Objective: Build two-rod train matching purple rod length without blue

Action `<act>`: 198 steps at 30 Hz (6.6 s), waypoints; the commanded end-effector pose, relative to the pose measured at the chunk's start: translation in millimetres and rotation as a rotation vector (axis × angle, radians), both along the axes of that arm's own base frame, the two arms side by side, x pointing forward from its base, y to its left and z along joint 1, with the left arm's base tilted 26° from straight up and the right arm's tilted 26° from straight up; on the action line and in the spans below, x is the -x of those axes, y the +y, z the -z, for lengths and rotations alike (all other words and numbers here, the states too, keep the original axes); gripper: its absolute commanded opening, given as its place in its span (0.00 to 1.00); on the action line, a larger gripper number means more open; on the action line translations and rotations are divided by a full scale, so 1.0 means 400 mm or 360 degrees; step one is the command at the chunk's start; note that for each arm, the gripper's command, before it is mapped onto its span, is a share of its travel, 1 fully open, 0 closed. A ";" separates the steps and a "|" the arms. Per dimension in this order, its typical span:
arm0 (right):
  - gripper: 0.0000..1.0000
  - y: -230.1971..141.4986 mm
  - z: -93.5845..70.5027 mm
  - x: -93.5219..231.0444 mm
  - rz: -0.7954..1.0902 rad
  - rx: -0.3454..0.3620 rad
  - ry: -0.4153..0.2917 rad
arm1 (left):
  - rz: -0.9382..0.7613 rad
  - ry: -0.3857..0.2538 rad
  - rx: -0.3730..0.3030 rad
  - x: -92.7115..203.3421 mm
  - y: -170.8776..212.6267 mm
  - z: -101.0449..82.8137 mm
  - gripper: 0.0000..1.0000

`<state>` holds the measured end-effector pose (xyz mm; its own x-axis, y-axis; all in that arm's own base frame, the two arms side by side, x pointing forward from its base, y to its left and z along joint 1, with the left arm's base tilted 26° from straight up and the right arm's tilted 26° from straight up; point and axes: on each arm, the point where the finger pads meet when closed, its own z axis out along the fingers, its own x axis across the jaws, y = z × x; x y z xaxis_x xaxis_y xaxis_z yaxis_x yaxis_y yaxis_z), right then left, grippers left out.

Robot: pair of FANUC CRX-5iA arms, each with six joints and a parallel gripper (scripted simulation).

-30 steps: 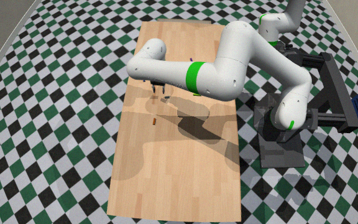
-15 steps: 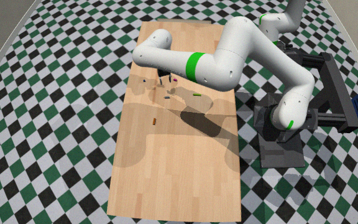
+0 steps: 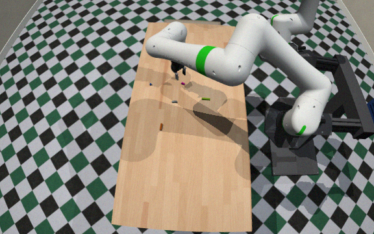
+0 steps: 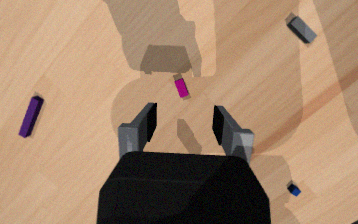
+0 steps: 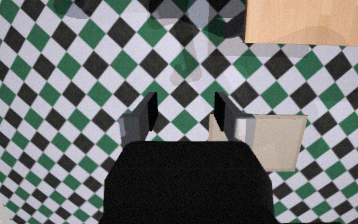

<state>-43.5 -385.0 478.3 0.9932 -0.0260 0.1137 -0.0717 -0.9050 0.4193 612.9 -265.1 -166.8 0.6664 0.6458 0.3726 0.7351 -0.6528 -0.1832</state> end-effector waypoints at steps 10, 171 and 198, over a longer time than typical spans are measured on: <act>1.00 0.000 -0.002 0.001 0.0001 0.0003 0.0000 | -0.0614 -0.0286 0.0065 0.095 -0.167 0.090 1.00; 1.00 0.000 -0.002 0.001 0.0001 0.0003 0.0000 | -0.3036 -0.1373 0.0417 0.107 -0.203 0.102 1.00; 1.00 0.000 -0.002 0.001 0.0001 0.0003 0.0000 | -0.4191 -0.1883 0.0598 0.057 -0.097 0.040 1.00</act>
<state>-43.5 -385.0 478.3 0.9932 -0.0260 0.1137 -0.0717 -0.9050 0.4193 587.6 -308.3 -187.5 -0.8698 -0.3905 -0.3015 -0.4770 0.8215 0.3124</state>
